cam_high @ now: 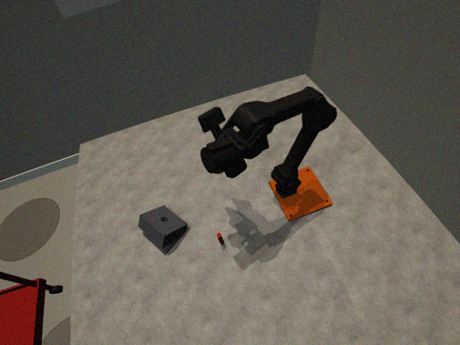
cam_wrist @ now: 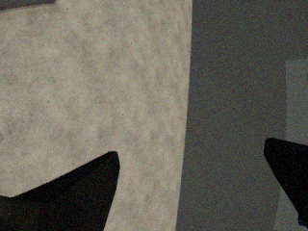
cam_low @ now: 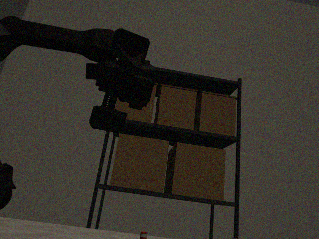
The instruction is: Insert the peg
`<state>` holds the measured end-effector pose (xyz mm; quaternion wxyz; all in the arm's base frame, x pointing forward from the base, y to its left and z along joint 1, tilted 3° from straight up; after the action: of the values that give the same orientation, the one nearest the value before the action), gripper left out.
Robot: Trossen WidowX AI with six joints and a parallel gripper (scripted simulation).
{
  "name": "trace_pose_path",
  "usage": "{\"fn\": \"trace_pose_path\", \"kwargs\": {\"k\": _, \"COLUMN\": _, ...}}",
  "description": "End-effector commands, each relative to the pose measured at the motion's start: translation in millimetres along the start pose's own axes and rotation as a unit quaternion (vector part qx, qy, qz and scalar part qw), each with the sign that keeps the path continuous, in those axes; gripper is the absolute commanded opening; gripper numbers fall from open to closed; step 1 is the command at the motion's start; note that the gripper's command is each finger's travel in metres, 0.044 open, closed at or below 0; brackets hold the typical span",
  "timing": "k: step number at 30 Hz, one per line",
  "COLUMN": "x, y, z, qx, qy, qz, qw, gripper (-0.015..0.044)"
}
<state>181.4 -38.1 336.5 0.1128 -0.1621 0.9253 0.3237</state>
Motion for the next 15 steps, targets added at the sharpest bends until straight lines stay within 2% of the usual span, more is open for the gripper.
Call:
{"fn": "trace_pose_path", "kwargs": {"k": 1, "x": -1, "y": 0, "z": 1, "qx": -0.002, "qy": 0.0, "qz": 0.0, "qw": 1.0, "gripper": 0.0426}}
{"fn": "trace_pose_path", "kwargs": {"k": 2, "x": -2, "y": -1, "z": 3, "qx": -0.008, "qy": -0.001, "qz": 0.001, "qw": 1.0, "gripper": 0.044}}
{"fn": "trace_pose_path", "kwargs": {"k": 15, "x": -37, "y": -13, "z": 67, "qx": -0.161, "qy": -0.028, "qz": 0.028, "qw": 0.986, "gripper": 0.044}}
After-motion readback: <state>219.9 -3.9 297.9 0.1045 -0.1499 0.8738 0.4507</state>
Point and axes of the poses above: the point midway between the two fingers, 35 mm back from their tips, its own y axis back along the fingers, its own z axis across the jaws, x = y × z, the point moved 5 cm from there along y, back along the fingers, and after that the axes turned 13 degrees about -y, right-handed, at the moved point
